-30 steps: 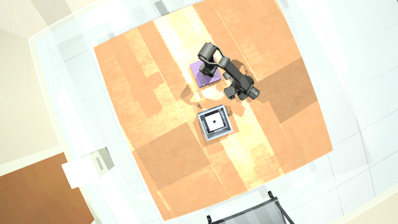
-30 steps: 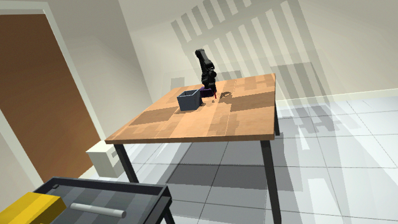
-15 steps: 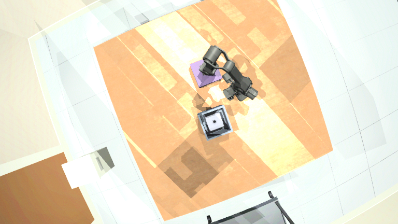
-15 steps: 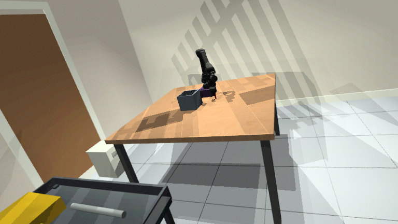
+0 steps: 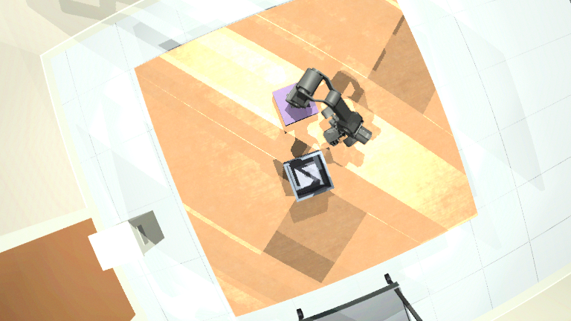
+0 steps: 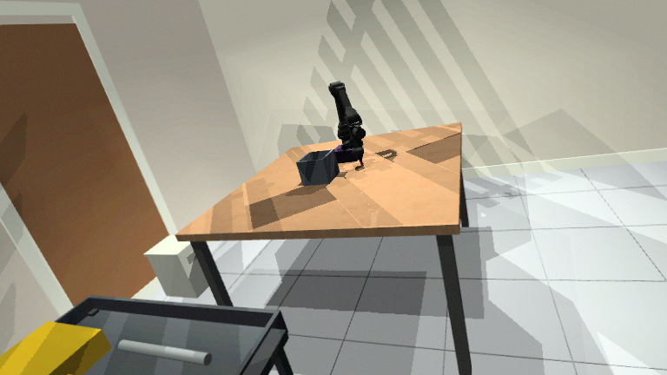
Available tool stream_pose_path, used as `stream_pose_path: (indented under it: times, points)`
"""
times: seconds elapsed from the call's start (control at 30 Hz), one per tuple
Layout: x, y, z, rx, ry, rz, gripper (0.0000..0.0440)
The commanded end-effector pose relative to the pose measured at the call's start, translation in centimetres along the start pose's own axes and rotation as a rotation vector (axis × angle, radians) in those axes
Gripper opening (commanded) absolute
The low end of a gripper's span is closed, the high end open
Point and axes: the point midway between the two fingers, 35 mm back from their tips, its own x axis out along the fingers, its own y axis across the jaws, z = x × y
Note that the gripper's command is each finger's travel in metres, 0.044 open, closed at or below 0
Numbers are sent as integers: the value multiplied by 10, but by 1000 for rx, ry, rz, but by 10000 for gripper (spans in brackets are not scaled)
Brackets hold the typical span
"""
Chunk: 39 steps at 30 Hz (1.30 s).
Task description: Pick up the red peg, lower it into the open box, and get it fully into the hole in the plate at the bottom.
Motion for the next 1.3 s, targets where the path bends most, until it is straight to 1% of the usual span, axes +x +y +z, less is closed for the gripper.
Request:
stream_pose_path:
  times: [0.0, 0.3, 0.67, 0.93, 1.27]
  points:
    - [-9, 10, -4, 2, 23, 40, 0]
    - [-36, 28, -7, 23, 62, 124, 0]
    - [-83, 53, -2, 13, 83, 247, 0]
    - [-119, 66, 17, -1, 50, 320, 0]
    - [-155, 72, 54, 8, -16, 353, 0]
